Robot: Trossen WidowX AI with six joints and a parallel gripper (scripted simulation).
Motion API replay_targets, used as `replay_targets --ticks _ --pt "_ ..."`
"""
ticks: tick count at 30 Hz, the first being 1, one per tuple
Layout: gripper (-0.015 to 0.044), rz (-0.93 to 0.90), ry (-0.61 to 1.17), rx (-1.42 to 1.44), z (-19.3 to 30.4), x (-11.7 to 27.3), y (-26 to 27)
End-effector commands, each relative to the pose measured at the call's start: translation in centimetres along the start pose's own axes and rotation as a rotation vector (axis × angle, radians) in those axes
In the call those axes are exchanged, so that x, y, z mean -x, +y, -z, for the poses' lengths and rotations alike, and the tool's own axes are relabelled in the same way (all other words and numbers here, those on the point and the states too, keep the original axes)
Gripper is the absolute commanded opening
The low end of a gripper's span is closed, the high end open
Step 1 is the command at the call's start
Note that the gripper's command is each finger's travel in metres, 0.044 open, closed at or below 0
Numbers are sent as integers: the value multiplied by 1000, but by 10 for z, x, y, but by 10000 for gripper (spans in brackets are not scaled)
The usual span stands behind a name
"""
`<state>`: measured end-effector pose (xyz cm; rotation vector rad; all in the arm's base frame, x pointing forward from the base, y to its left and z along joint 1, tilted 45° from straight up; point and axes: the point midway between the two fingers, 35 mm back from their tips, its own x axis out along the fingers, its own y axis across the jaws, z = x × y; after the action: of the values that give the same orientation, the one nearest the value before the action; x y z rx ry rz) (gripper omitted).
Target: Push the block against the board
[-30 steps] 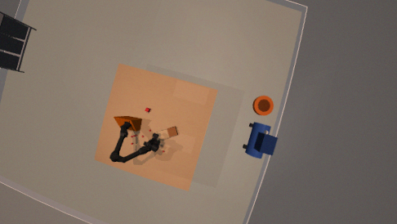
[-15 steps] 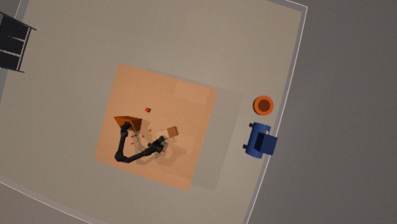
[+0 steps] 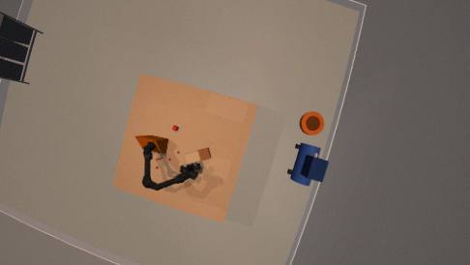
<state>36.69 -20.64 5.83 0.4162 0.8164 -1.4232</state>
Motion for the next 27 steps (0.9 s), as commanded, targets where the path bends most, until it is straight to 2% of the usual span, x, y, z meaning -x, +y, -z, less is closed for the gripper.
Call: replay_targets --ticks 1,6,9,11,27 --pt "0 1 -5 -96 -3 1 8" --pt "0 1 -5 -102 -3 -2 9" --pt "0 1 -6 -101 -3 -42 9" --pt "0 2 -7 -101 -3 -54 8" --pt "0 2 -6 -101 10 -55 10"
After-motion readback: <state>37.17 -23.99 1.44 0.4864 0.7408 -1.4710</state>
